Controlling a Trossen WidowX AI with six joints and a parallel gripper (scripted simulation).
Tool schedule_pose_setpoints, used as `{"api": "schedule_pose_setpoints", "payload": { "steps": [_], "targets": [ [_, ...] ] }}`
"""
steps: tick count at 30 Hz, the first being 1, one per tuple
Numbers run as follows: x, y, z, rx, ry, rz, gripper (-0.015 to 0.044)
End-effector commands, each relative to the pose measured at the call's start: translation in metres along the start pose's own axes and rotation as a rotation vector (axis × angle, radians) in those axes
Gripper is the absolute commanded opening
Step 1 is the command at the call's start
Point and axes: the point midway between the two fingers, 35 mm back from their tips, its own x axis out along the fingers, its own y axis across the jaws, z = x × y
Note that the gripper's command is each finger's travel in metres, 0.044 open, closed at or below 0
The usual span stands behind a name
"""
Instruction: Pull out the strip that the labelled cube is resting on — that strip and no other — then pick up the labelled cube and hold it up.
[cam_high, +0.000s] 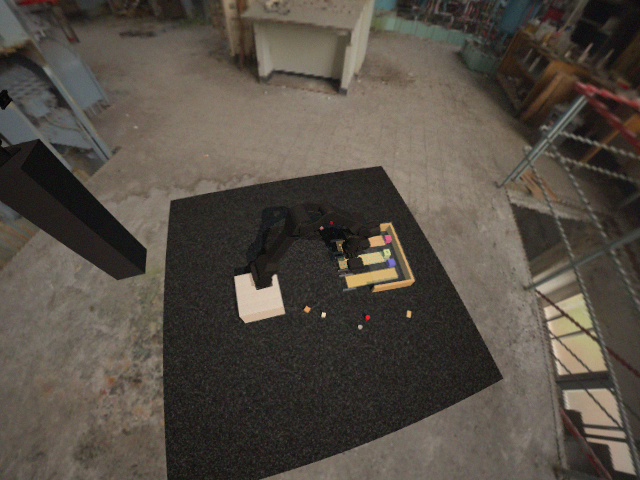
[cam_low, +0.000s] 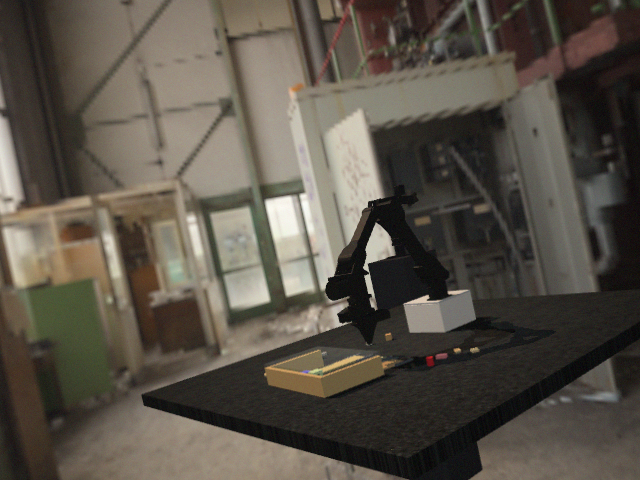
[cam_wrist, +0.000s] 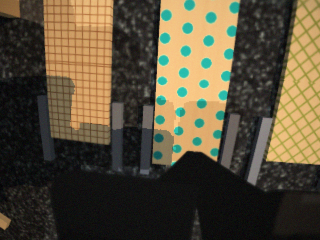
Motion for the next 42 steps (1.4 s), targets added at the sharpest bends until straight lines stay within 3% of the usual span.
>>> {"api": "schedule_pose_setpoints", "payload": {
  "steps": [1,26,42],
  "targets": [
    [0.006,0.000,0.000,0.005,0.001,-0.003,0.0000],
    [0.047,0.001,-0.005,0.005,0.002,-0.003,0.0000],
    [0.048,0.001,-0.005,0.005,0.002,-0.003,0.0000]
  ]
}}
